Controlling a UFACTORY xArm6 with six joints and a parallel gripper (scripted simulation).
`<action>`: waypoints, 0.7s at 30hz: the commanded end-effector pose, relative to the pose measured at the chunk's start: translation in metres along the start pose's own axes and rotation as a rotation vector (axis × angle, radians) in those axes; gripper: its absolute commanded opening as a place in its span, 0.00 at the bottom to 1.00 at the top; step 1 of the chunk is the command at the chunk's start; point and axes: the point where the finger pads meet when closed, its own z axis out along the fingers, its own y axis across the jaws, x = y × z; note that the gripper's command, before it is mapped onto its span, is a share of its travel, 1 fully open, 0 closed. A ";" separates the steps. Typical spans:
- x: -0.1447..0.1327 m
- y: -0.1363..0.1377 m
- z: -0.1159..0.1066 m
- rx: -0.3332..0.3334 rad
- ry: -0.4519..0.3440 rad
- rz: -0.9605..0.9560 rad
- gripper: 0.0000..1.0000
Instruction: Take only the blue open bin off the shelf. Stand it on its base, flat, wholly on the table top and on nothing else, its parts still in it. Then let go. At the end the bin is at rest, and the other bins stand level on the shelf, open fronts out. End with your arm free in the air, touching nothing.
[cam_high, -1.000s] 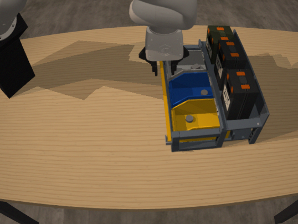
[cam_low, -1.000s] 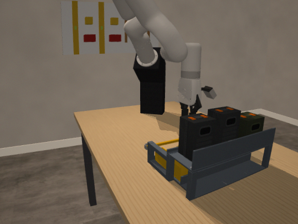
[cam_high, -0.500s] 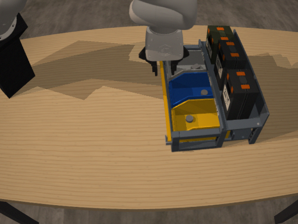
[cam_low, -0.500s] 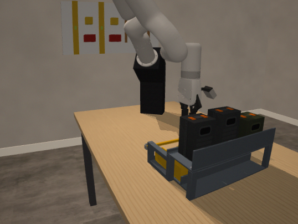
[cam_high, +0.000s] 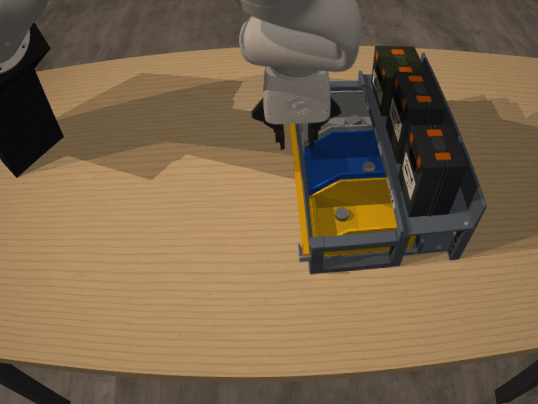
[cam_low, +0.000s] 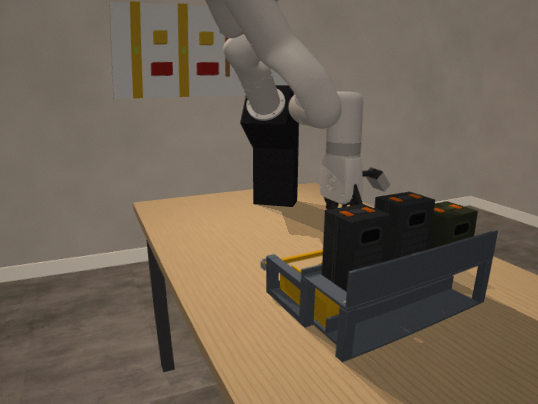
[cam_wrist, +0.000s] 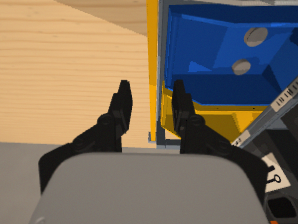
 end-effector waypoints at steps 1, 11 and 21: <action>0.000 0.001 0.000 -0.002 0.001 0.000 0.47; 0.000 0.001 0.044 -0.002 0.001 0.000 0.47; 0.000 0.001 0.044 -0.002 0.001 0.000 0.47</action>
